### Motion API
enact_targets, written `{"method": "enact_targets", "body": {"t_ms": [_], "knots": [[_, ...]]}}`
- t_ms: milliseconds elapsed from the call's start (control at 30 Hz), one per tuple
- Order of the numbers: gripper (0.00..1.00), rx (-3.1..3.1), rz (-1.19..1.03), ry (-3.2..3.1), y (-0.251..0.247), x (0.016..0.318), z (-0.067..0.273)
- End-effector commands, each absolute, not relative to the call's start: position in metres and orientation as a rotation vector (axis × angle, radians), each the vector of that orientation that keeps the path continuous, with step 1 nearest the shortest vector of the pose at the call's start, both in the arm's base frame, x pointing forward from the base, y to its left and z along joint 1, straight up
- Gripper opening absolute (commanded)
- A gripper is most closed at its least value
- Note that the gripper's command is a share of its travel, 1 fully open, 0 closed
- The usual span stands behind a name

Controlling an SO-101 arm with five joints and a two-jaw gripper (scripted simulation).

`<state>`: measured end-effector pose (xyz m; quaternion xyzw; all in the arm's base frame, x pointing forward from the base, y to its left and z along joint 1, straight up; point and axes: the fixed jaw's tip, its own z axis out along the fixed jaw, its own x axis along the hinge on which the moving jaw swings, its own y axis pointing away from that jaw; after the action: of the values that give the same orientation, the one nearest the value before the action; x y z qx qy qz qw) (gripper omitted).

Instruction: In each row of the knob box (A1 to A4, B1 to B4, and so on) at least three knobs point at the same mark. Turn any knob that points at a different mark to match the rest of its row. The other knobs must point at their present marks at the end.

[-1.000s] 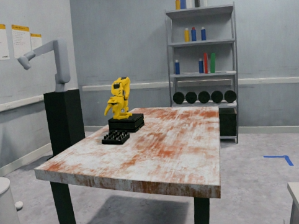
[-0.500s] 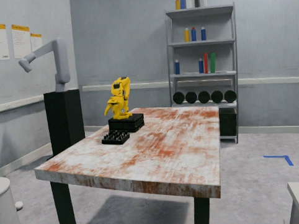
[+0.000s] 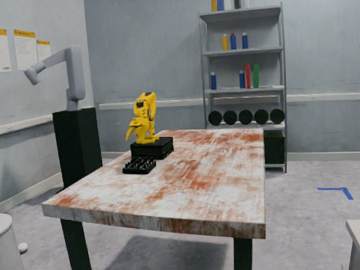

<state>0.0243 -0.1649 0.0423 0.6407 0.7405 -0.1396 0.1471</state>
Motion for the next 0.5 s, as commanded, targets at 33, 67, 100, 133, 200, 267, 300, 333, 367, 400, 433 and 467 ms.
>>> {"method": "enact_targets", "body": {"t_ms": [33, 67, 100, 133, 200, 267, 300, 333, 367, 400, 433, 467], "knots": [[0.40, 1.829, -0.401, 2.142, -0.178, 0.027, 0.045], [0.40, 1.829, -0.401, 2.142, -0.181, 0.027, 0.045], [0.40, 1.829, -0.401, 2.142, -0.185, 0.028, 0.045], [0.40, 1.829, -0.401, 2.142, -0.188, 0.028, 0.045], [0.40, 1.829, -0.401, 2.142, -0.188, 0.028, 0.045], [0.40, 1.829, -0.401, 2.142, -0.196, 0.029, 0.045], [0.40, 1.829, -0.400, 2.142, -0.199, 0.029, 0.044], [0.40, 1.829, -0.400, 2.142, -0.203, 0.030, 0.044], [0.40, 1.829, -0.400, 2.142, -0.206, 0.030, 0.043], [0.40, 1.829, -0.400, 2.142, -0.209, 0.030, 0.043], [0.40, 1.829, -0.400, 2.142, -0.211, 0.031, 0.042], [0.40, 1.829, -0.400, 2.142, -0.213, 0.031, 0.041]]}}
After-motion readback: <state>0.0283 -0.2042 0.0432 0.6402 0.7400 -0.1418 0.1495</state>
